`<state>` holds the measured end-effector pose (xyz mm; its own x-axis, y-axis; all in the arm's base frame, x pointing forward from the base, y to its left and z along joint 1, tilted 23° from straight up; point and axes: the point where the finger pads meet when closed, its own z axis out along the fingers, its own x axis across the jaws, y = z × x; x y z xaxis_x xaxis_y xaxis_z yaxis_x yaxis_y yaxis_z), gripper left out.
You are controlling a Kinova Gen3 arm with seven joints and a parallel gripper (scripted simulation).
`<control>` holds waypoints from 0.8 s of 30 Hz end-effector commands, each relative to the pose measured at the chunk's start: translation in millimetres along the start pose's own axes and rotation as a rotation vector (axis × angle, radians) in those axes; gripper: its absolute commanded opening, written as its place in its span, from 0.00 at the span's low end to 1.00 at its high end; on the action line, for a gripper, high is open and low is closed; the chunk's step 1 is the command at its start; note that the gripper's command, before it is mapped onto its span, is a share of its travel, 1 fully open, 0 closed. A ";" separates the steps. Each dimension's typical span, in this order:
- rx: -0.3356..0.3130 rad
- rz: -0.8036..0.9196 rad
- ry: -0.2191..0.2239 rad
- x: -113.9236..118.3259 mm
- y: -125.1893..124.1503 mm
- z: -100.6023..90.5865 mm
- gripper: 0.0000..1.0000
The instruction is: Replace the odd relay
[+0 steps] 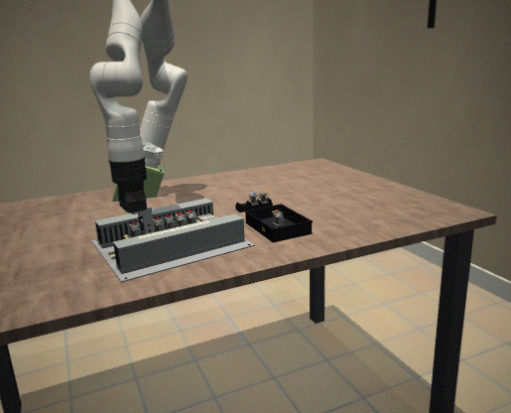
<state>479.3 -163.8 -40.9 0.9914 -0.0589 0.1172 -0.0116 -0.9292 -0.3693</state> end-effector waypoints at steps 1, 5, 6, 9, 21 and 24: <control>-0.001 0.002 0.003 1.3 0.6 -0.9 0.00; -0.001 0.003 0.004 1.9 0.7 -0.8 0.00; -0.001 0.004 0.005 2.1 0.7 -0.8 0.00; -0.001 0.005 0.005 2.6 0.7 -0.7 0.00; -0.001 0.003 0.004 1.8 0.5 -0.9 0.00; -0.001 0.004 0.005 2.3 0.5 -0.9 0.00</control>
<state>479.3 -163.8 -40.9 0.9914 -0.0589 0.1172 -0.0116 -0.9292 -0.3693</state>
